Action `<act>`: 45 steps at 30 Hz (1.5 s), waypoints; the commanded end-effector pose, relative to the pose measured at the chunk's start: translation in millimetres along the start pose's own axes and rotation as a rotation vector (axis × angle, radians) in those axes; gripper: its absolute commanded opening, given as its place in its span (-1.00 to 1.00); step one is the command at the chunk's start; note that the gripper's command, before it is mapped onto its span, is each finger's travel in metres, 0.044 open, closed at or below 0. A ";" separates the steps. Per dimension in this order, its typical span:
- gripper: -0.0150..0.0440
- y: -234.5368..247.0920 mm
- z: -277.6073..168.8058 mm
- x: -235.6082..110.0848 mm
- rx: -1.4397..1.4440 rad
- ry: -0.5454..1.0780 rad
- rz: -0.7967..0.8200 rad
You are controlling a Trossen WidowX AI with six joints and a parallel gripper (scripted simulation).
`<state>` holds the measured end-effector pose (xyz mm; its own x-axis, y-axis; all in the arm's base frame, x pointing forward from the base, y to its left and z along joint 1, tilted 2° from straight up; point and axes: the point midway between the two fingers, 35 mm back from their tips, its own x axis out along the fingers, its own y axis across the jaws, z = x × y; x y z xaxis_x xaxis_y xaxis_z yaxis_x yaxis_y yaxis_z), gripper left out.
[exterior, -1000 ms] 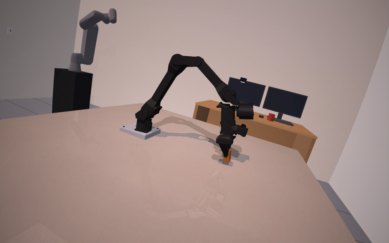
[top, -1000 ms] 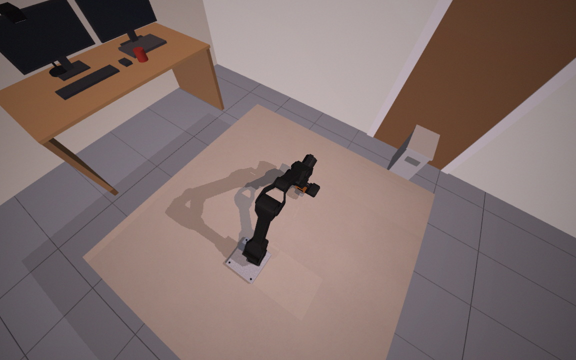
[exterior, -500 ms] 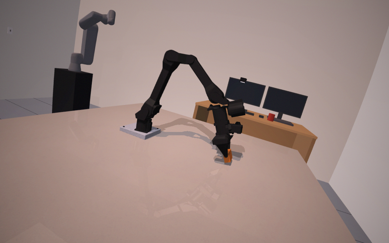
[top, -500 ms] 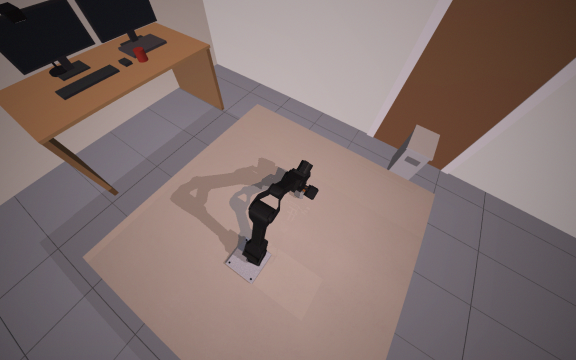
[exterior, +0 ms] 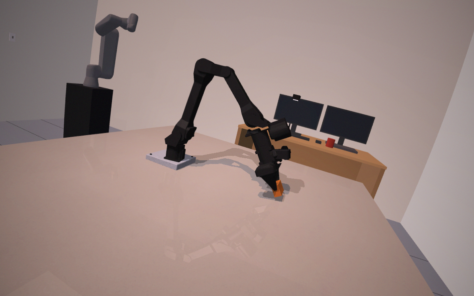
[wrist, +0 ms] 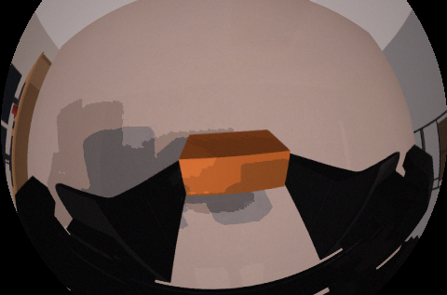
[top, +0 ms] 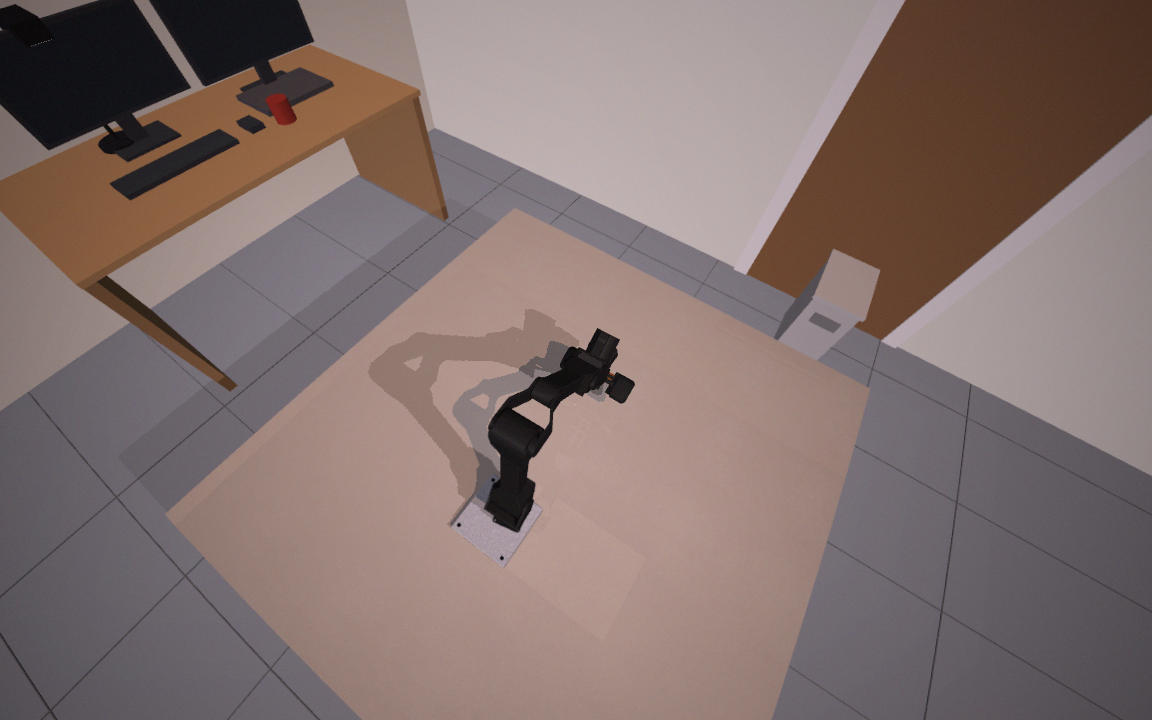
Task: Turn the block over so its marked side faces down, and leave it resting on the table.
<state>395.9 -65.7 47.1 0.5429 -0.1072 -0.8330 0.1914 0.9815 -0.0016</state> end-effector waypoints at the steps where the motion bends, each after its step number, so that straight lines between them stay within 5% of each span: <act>1: -0.49 -0.2 2.4 4.3 0.003 -0.043 -0.003; 21: -0.49 -1.0 -8.0 40.1 -0.003 -0.332 -0.009; 45: -0.49 -0.4 -20.6 25.6 0.002 -0.611 -0.004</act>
<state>393.3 -65.4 10.8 0.9044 -0.1784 -0.3877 0.1949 0.9808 0.0032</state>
